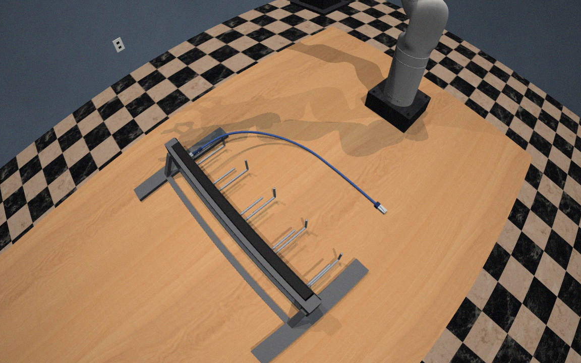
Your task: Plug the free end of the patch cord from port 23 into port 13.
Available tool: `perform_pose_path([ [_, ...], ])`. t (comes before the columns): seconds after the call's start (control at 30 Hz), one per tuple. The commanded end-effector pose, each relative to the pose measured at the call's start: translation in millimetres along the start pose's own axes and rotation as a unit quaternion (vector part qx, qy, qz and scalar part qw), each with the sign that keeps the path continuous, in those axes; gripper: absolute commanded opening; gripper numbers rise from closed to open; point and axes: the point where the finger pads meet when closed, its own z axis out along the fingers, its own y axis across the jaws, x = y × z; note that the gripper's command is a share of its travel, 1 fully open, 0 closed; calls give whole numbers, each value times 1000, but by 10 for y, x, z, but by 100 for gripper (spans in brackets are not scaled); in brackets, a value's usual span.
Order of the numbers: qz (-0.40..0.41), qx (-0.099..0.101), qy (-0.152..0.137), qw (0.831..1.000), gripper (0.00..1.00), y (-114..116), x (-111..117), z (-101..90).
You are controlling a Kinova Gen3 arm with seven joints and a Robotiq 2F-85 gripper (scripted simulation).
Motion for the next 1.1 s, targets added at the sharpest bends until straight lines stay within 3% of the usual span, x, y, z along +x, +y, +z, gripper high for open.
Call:
perform_pose_path([
  [0.0, 0, 0, 1, 1000, 100, -3, 17, 0],
  [1.07, -14, 9, -2, 1000, 100, -37, -7, -65],
])
